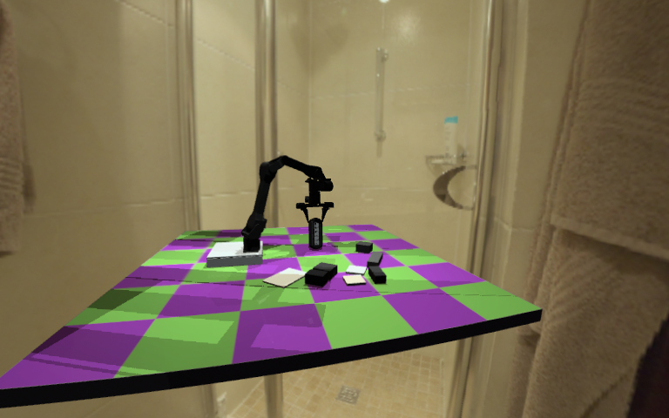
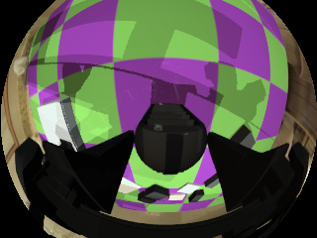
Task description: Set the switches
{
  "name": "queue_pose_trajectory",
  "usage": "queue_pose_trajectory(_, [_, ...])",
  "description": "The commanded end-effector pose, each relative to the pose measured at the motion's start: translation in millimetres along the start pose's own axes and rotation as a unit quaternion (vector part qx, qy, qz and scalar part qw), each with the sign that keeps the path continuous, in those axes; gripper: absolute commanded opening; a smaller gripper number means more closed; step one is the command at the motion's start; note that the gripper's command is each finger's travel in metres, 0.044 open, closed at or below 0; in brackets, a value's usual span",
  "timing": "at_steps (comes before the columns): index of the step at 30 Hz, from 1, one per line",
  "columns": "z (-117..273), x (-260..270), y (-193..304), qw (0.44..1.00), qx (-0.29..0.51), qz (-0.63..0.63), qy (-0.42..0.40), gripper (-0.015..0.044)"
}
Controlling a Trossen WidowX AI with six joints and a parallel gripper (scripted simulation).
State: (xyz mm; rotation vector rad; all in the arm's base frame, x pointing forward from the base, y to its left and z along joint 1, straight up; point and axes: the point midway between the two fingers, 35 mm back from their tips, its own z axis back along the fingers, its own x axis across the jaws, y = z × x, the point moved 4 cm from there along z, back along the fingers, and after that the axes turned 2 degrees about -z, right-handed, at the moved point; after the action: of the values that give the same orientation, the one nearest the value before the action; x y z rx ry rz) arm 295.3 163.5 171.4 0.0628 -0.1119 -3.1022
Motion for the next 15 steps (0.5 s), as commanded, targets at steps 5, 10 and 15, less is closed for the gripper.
queue_pose_trajectory(5, [-4.1,-0.5,-7.1,1.000,-0.012,-0.001,-0.005,0.0338])
queue_pose_trajectory(10, [-4.6,-0.4,-10.3,1.000,-0.018,-0.001,-0.005,0.0338])
queue_pose_trajectory(15, [-5.3,-0.3,-13.5,1.000,-0.024,-0.001,-0.005,0.0338])
